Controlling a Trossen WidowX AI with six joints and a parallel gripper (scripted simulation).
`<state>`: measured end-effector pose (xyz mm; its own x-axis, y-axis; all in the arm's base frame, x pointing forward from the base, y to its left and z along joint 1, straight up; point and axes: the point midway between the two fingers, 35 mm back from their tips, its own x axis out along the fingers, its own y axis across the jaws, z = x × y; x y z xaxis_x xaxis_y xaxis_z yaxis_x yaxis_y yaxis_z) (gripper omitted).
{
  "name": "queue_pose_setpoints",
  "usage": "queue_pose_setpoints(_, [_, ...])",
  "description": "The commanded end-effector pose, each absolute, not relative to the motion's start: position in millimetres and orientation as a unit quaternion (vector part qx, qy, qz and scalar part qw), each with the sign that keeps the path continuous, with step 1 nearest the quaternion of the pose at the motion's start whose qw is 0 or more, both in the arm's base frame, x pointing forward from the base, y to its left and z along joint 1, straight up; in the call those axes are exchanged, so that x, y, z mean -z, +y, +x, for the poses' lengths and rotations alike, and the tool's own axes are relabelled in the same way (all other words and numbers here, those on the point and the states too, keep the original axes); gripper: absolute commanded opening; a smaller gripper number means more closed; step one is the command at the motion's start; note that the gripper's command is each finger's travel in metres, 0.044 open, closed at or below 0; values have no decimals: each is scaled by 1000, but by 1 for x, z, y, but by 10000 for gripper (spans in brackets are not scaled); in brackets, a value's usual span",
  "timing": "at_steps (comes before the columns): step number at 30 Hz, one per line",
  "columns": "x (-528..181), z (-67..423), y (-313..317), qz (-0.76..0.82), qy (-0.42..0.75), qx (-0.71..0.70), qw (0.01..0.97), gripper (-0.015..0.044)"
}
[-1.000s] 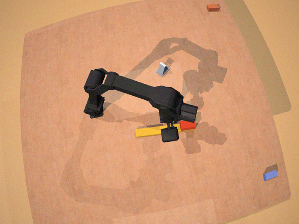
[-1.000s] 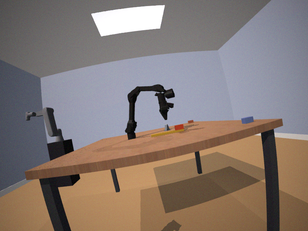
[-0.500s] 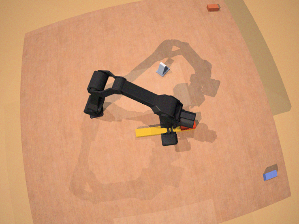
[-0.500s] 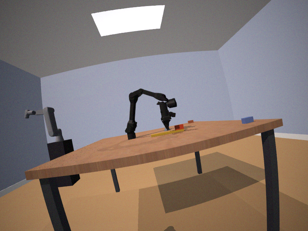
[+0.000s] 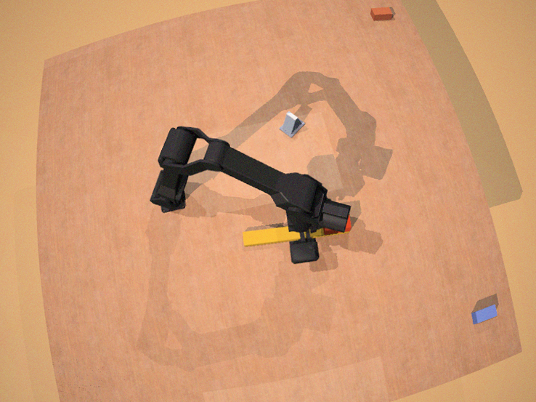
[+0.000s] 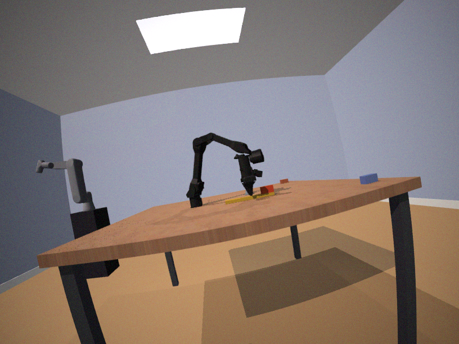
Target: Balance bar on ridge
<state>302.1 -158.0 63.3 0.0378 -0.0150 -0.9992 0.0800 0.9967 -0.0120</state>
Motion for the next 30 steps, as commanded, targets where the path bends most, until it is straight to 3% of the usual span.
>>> queue_pose_setpoints(1, [-53, 300, -157, 25, 697, 34, 716, 315])
queue_pose_setpoints(21, [-49, 300, -157, 25, 697, 34, 716, 315])
queue_pose_setpoints(28, [-50, 301, -157, 25, 696, 32, 717, 131])
queue_pose_setpoints(30, [-50, 301, -157, 25, 696, 32, 717, 118])
